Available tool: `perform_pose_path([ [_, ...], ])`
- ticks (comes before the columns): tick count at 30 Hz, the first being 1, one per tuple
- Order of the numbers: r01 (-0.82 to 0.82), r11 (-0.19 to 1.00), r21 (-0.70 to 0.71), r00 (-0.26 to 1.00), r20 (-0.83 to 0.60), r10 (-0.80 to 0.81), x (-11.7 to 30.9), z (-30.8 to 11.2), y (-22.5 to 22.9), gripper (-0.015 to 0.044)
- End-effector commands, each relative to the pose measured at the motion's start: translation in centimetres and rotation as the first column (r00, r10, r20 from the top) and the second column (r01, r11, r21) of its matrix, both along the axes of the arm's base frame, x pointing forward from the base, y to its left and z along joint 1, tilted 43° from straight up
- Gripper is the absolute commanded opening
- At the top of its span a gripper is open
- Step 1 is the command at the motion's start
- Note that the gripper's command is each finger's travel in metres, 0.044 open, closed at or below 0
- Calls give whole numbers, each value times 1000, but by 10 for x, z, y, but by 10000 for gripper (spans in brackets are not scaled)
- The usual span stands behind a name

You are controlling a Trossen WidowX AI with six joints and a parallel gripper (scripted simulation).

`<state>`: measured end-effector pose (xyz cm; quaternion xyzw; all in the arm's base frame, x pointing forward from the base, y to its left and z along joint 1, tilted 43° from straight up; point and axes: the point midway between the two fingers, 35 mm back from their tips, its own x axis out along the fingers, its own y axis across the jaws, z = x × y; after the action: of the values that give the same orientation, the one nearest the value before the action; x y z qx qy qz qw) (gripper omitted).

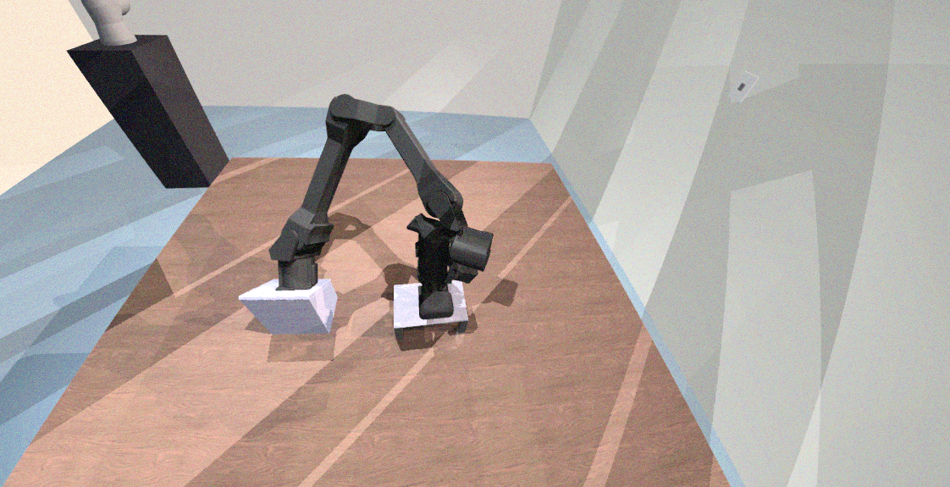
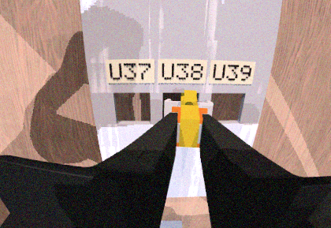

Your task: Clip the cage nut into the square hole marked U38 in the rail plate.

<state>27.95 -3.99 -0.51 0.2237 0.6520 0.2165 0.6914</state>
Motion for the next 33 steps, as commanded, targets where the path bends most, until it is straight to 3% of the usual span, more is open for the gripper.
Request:
perform_pose_path([
  [1,3,1000,-15,1000,-1,-3,-1,0,1,32],
  [33,5,999,-44,1000,-2,-5,-1,1,2,32],
])
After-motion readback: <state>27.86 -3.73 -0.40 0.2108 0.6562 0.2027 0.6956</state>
